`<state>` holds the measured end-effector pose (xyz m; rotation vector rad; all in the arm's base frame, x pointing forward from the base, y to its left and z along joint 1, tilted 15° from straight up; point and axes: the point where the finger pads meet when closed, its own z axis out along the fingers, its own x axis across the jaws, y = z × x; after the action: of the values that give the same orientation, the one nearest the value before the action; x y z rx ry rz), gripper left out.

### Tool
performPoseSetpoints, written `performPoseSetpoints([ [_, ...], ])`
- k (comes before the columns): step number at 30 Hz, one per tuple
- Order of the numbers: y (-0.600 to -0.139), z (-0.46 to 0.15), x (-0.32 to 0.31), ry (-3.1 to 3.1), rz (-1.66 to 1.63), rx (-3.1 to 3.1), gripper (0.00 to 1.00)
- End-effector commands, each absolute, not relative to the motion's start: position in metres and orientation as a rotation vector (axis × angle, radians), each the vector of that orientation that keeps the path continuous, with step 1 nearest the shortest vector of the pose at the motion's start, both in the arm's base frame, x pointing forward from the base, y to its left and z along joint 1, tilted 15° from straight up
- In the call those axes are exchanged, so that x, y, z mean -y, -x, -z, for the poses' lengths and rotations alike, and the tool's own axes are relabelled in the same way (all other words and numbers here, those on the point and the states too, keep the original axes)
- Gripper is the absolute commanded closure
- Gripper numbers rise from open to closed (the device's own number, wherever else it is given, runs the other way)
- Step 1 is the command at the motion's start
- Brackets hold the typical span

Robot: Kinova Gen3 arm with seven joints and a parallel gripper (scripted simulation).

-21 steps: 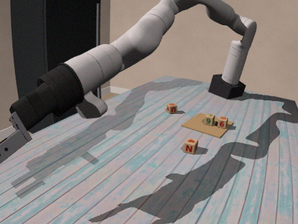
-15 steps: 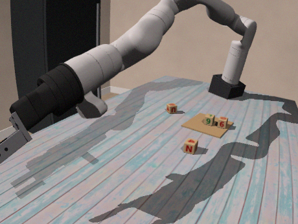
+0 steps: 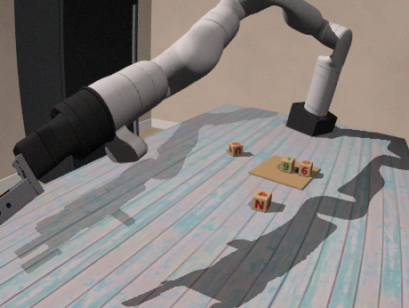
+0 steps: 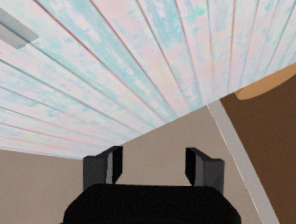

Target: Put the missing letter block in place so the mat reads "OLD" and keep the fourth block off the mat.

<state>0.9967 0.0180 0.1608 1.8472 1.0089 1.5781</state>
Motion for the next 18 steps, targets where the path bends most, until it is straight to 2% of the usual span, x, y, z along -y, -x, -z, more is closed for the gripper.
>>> performPoseSetpoints([
  [1,-0.996,-0.164,-0.017,-1.846,-1.578,-1.008,0.0],
  [13,-0.976,-0.163,-0.018,-1.868,-1.546,-1.056,0.0],
  [18,-0.949,-0.159,-0.02,-1.9,-1.507,-1.109,0.0],
])
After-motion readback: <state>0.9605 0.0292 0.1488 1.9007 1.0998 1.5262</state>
